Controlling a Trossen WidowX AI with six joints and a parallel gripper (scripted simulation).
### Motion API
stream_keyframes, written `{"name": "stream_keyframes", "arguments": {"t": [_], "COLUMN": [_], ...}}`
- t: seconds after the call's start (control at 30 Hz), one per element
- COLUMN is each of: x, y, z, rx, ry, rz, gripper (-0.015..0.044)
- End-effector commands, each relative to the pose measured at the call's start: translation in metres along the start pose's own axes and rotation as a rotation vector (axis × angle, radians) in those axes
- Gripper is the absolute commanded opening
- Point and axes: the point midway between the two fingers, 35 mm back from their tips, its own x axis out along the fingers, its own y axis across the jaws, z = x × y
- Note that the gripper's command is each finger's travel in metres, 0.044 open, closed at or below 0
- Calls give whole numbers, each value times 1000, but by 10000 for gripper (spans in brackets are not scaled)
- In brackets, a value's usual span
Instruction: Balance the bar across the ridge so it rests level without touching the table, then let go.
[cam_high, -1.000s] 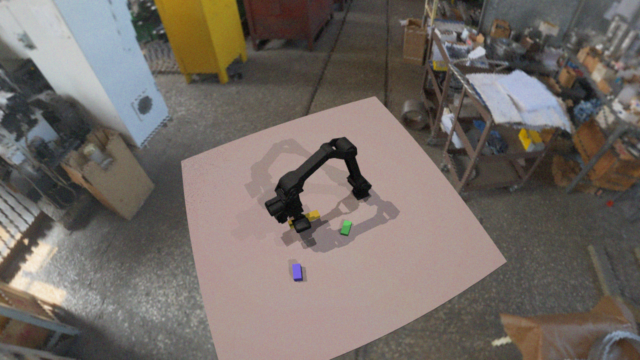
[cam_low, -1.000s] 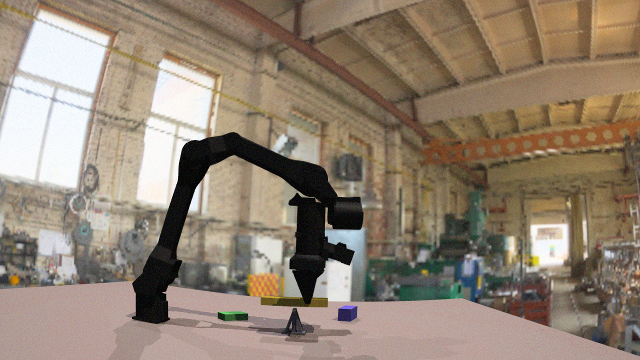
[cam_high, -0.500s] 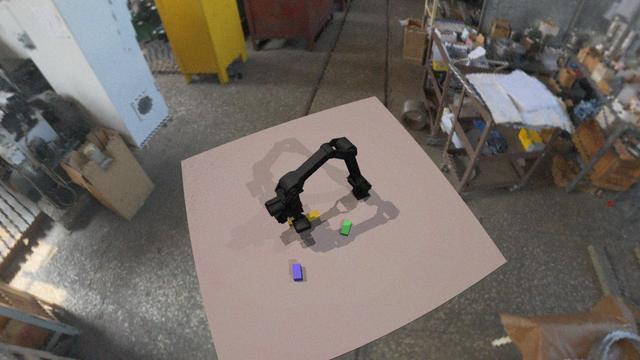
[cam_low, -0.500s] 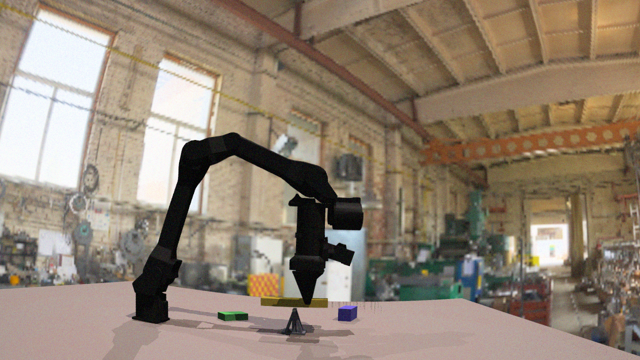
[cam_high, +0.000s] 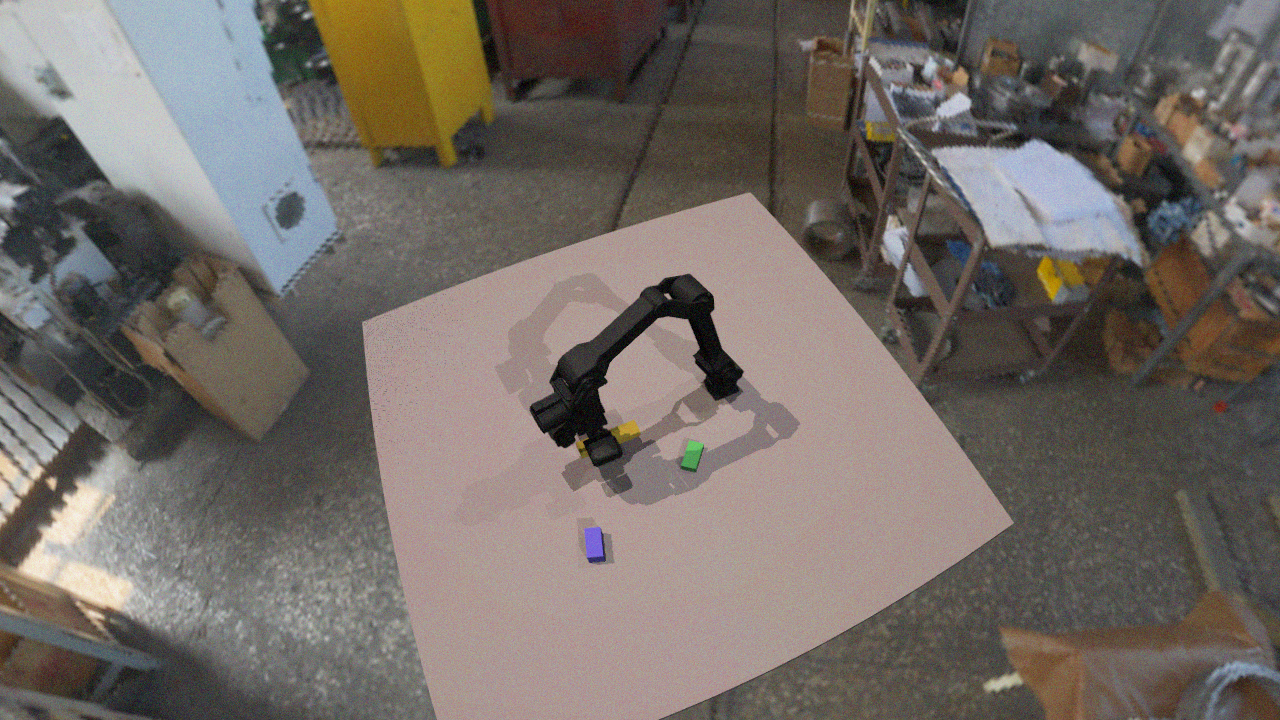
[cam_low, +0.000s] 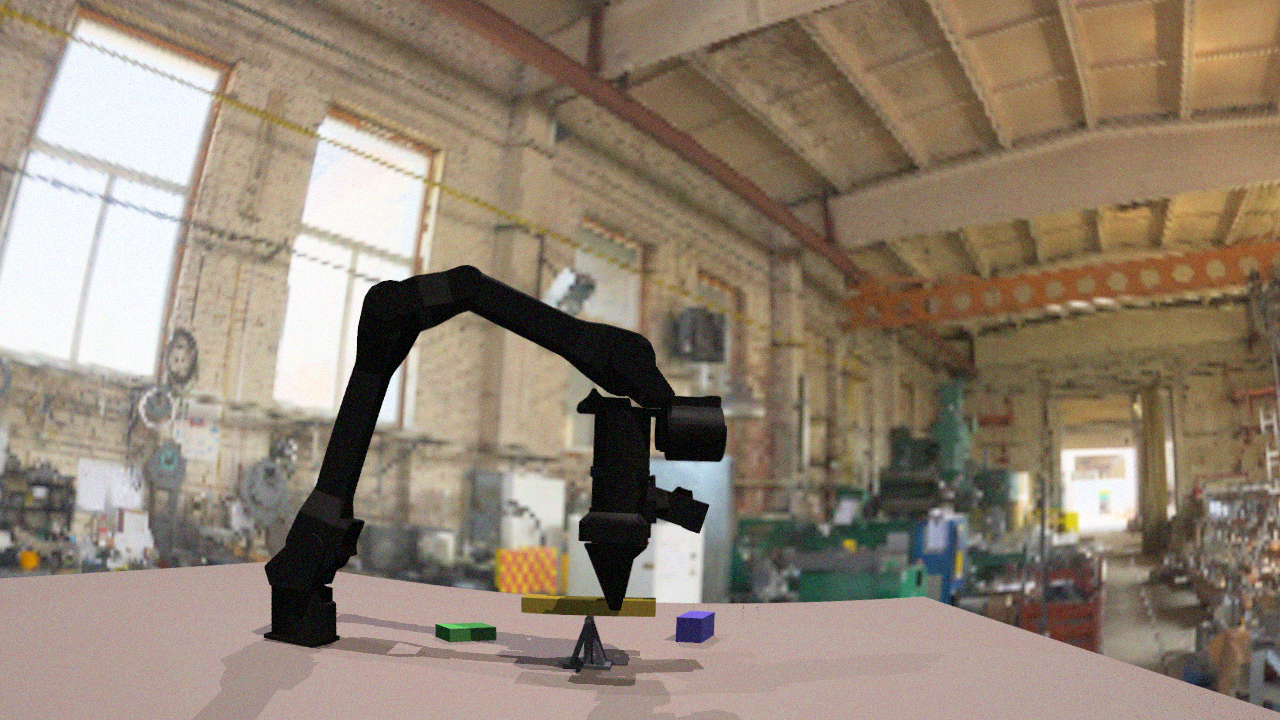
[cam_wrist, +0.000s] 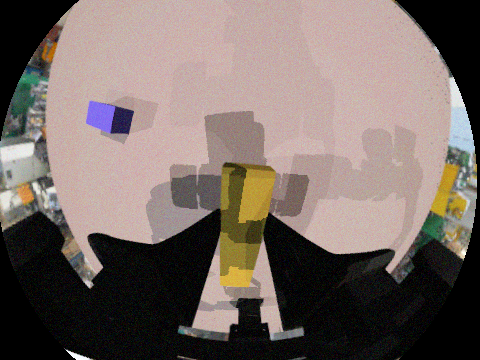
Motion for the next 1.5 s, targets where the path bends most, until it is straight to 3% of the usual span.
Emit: {"name": "stream_keyframes", "arguments": {"t": [0.0, 1.47], "x": [1, 4], "y": [0, 0], "z": [0, 0], "rx": [3, 3], "ry": [-1, -1], "rz": [-2, -2], "gripper": [0, 0]}}
